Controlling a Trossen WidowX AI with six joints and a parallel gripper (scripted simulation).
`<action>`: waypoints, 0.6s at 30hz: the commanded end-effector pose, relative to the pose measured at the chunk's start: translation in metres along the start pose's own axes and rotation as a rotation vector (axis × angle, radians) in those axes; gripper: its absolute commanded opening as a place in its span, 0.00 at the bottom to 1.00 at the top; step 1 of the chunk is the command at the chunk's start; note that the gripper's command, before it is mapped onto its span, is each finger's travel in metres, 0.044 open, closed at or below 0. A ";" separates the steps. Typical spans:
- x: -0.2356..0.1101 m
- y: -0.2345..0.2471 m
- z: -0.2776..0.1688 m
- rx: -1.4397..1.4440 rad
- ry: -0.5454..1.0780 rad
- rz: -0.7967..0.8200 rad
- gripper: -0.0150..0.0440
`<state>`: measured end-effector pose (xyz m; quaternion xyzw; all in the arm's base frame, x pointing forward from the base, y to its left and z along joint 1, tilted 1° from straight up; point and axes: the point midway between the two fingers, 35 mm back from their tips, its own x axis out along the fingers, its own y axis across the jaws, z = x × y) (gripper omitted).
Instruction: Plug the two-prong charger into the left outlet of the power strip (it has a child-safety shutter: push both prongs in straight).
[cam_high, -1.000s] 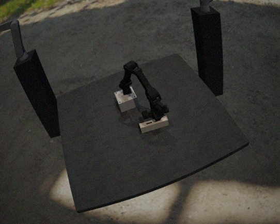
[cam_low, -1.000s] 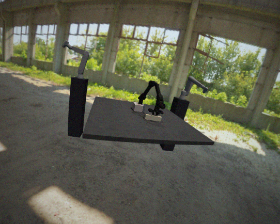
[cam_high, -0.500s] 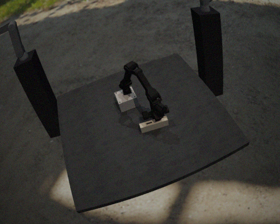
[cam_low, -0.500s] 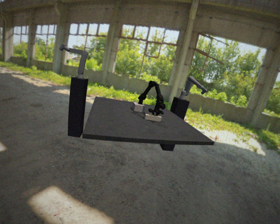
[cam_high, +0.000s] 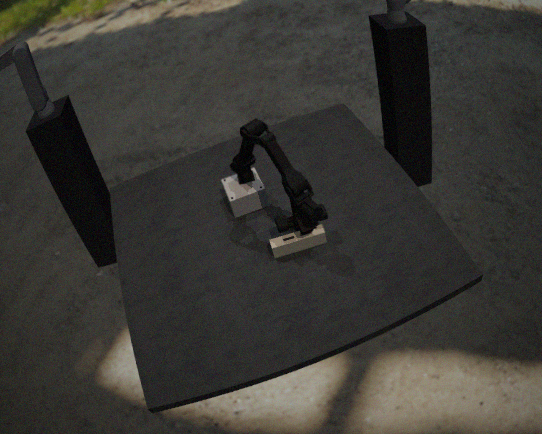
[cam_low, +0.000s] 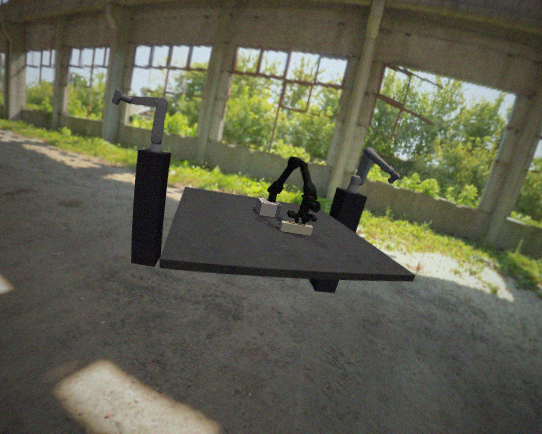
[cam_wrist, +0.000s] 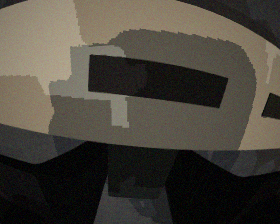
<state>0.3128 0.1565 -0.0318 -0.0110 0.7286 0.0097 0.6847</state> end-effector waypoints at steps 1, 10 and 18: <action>0.000 0.000 0.000 0.000 -0.002 0.001 0.25; 0.000 0.000 0.000 0.000 -0.002 0.001 0.43; 0.000 0.000 0.000 0.000 -0.002 0.001 0.79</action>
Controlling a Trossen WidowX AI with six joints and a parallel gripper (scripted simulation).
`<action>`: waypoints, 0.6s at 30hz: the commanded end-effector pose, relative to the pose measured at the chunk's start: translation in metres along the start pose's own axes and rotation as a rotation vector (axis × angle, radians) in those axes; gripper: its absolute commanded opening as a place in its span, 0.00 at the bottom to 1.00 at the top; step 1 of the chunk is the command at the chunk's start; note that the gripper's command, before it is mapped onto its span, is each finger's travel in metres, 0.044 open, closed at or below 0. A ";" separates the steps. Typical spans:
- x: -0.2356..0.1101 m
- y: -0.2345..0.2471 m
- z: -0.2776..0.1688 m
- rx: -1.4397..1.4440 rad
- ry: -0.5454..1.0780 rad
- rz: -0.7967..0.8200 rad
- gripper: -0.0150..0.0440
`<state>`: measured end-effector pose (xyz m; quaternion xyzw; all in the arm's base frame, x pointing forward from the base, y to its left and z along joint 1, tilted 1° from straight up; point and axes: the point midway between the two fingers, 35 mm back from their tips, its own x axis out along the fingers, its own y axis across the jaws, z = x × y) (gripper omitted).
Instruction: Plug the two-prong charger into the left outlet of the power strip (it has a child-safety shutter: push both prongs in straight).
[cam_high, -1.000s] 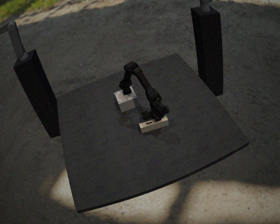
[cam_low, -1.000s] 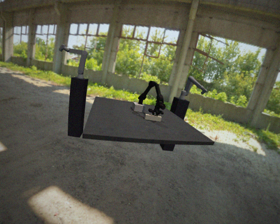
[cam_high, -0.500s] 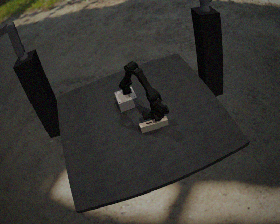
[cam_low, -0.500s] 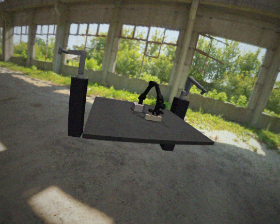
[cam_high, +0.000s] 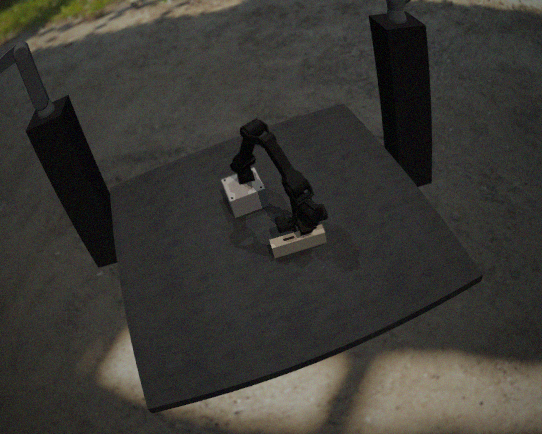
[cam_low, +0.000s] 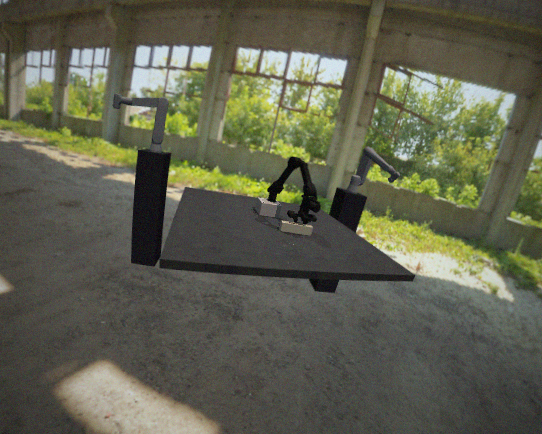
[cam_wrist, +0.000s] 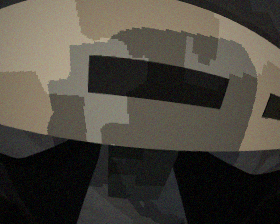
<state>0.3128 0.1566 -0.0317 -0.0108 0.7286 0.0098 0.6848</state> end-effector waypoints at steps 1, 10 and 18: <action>0.000 0.000 0.000 0.000 -0.001 0.000 0.83; 0.000 0.000 -0.001 0.000 -0.004 0.001 1.00; 0.000 0.000 -0.003 0.000 -0.010 0.002 1.00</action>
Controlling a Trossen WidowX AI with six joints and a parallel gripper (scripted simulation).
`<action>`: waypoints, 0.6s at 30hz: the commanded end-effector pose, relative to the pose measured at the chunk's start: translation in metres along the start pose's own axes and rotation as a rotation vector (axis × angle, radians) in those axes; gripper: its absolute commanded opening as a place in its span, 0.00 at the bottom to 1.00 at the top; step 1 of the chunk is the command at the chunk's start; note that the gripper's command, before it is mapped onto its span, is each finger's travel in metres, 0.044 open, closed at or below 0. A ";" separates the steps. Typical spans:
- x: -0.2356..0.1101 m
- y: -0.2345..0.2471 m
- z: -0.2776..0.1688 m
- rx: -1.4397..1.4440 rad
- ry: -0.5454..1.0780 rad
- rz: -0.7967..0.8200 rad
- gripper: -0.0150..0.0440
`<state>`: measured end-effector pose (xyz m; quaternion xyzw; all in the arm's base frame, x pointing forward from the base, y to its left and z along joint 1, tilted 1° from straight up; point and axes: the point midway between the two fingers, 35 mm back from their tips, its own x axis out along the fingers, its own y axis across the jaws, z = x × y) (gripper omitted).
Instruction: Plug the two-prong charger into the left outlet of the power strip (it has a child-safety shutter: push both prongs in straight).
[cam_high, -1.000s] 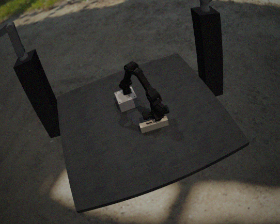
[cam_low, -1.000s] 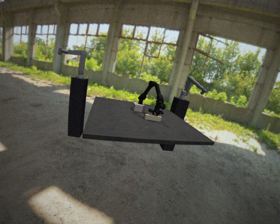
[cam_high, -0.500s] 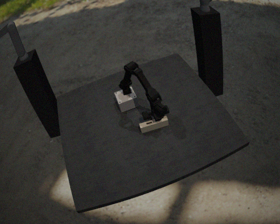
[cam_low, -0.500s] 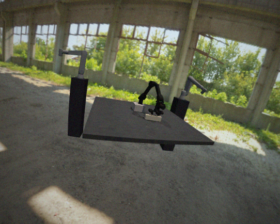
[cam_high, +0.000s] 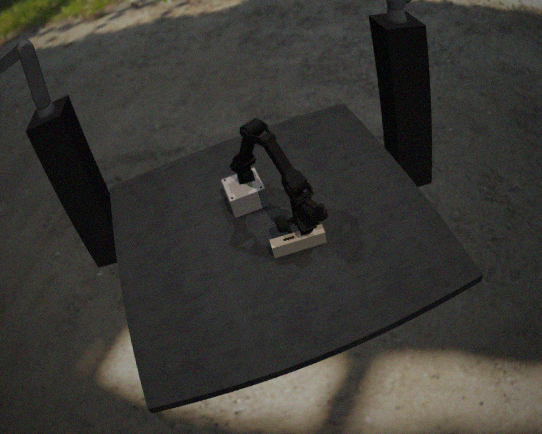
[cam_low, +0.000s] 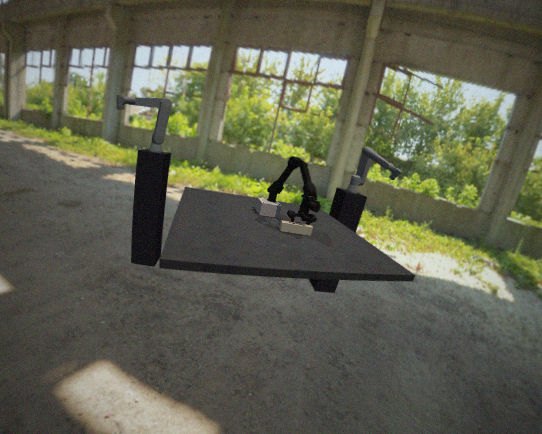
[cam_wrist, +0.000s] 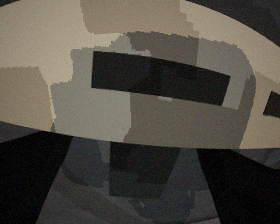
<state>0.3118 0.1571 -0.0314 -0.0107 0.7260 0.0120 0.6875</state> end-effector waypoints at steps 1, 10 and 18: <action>0.001 0.000 -0.002 0.003 -0.003 -0.001 1.00; 0.001 0.000 -0.004 0.003 -0.009 0.000 1.00; 0.001 0.000 -0.006 0.003 -0.015 0.001 1.00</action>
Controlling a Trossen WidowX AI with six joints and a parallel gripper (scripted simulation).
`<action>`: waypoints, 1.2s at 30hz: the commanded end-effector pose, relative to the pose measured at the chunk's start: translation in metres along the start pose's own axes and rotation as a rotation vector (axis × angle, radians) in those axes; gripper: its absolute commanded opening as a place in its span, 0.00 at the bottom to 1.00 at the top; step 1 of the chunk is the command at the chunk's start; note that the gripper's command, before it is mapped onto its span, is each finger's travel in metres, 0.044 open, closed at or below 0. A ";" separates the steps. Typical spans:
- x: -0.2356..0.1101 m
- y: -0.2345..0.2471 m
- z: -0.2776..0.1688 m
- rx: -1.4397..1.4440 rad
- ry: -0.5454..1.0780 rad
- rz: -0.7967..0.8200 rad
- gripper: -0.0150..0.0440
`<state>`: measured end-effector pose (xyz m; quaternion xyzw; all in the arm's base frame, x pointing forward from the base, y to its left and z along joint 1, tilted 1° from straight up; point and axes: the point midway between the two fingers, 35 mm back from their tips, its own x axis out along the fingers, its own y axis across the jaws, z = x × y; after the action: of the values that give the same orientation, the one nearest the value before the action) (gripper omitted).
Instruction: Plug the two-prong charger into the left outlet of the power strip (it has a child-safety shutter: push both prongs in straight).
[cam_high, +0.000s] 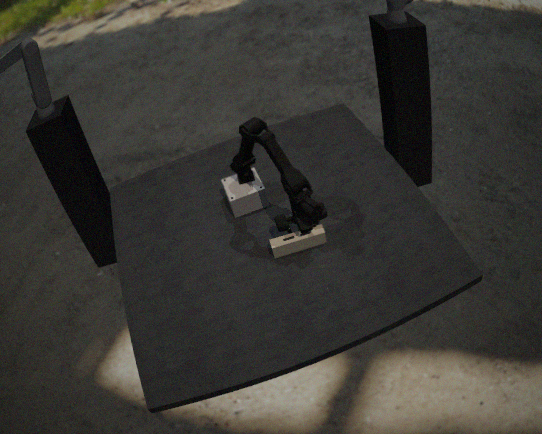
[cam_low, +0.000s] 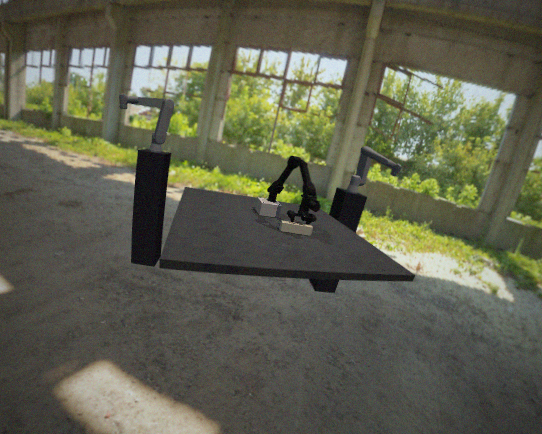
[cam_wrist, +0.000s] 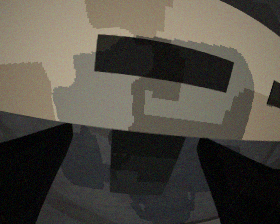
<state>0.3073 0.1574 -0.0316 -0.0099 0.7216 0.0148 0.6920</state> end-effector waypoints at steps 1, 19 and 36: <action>0.001 -0.001 -0.002 0.006 -0.003 -0.003 1.00; 0.001 -0.001 -0.006 0.006 -0.017 0.000 1.00; 0.002 0.001 -0.024 0.006 -0.015 0.000 1.00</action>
<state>0.2883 0.1577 -0.0326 -0.0086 0.7166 0.0153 0.6973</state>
